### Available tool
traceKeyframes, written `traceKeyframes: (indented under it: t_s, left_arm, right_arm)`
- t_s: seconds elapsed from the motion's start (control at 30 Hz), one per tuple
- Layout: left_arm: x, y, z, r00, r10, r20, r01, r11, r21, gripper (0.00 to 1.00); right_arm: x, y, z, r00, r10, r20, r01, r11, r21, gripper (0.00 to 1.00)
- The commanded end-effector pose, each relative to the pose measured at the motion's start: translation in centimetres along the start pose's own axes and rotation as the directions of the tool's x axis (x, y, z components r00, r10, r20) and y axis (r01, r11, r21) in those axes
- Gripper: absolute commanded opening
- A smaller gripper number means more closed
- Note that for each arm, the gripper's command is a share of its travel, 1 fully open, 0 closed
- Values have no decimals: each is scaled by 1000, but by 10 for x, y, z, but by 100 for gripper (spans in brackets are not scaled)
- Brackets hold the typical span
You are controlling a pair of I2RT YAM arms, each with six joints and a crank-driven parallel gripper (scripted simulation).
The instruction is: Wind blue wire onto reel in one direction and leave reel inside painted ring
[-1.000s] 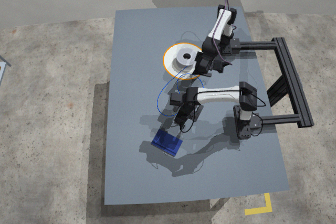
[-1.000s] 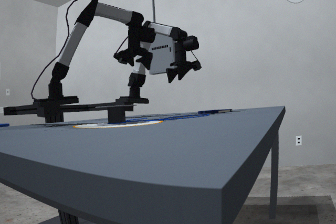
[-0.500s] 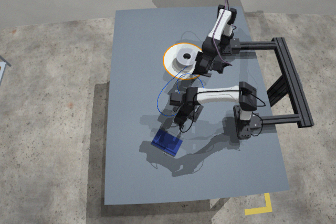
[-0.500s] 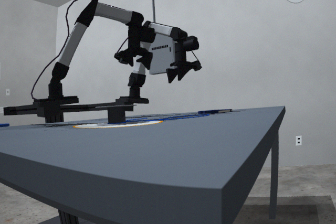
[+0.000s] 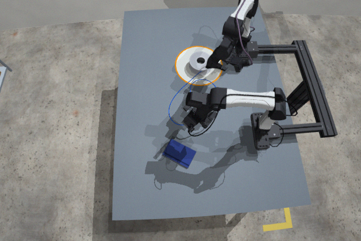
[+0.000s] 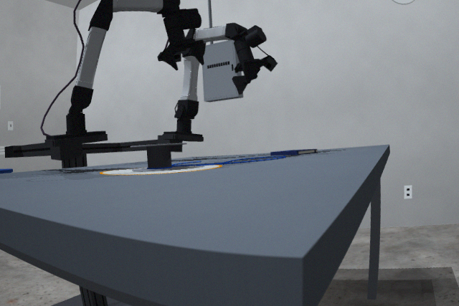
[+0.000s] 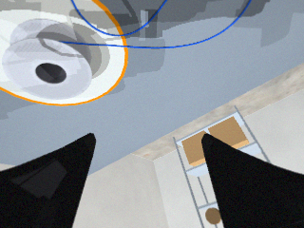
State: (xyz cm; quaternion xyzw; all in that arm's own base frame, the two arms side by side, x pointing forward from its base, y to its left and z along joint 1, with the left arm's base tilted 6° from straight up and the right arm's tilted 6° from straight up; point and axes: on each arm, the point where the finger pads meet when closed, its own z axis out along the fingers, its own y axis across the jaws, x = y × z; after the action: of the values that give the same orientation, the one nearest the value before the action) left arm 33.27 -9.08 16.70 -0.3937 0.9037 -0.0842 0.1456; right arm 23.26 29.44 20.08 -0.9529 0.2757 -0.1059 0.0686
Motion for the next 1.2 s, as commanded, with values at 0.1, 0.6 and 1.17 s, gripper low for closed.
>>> traceKeyframes:
  t_s: [0.1,0.6,1.17]
  left_arm:
    - [-25,-26,-95,957,204,207,-247,947,207,100]
    - [-34,-8,-275,643,353,680,-660,706,257,100]
    - [-12,52,-401,253,283,925,-829,557,56,100]
  right_arm:
    - [4,-7,-90,912,369,179,-407,869,281,100]
    - [7,46,-255,399,523,754,-911,322,259,100]
    - [6,131,-368,-101,237,966,-989,84,-124,100]
